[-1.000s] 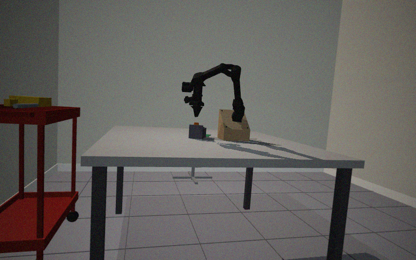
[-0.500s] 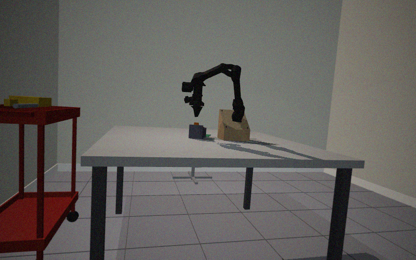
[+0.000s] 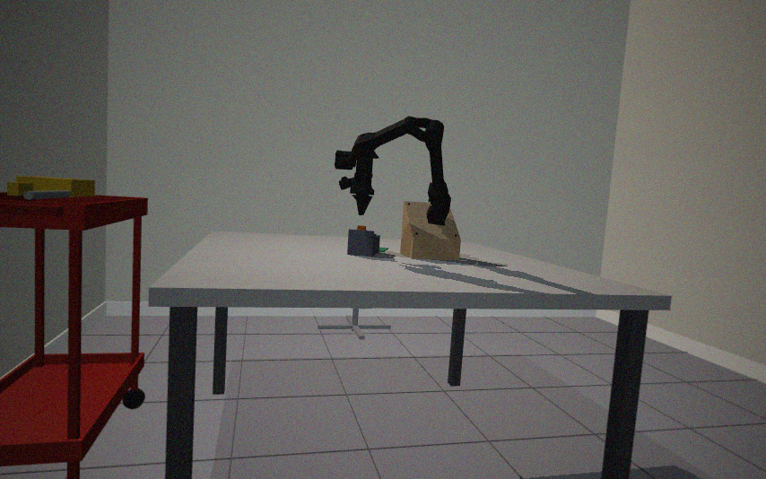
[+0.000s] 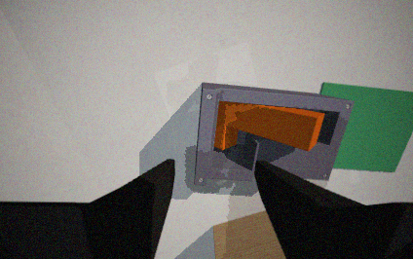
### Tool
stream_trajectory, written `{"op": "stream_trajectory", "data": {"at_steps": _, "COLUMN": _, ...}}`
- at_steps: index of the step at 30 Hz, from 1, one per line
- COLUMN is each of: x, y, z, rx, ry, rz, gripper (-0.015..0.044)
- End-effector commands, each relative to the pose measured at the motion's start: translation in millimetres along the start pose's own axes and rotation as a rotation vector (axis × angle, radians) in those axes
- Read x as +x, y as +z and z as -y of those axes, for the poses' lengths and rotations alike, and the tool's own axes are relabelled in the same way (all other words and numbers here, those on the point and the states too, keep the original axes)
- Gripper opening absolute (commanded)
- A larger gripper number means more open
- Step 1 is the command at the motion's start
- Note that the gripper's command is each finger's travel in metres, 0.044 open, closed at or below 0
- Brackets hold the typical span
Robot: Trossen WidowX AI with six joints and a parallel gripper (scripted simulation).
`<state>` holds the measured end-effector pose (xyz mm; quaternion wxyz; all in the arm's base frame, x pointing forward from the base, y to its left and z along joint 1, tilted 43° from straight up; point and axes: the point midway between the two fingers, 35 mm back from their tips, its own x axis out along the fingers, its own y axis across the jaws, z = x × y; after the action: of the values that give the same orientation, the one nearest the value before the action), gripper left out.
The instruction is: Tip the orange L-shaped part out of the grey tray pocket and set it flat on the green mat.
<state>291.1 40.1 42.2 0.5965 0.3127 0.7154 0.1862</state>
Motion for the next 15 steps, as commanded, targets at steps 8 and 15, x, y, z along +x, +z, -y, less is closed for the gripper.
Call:
{"op": "stream_trajectory", "data": {"at_steps": 8, "x": -2.0, "y": 5.0, "z": 40.4, "rx": -0.785, "ry": -0.01, "rz": -0.004, "gripper": 0.028}}
{"op": "stream_trajectory", "data": {"at_steps": 15, "x": -3.3, "y": 5.3, "z": 69.2, "rx": -1.33, "ry": -0.01, "rz": -0.008, "gripper": 0.028}}
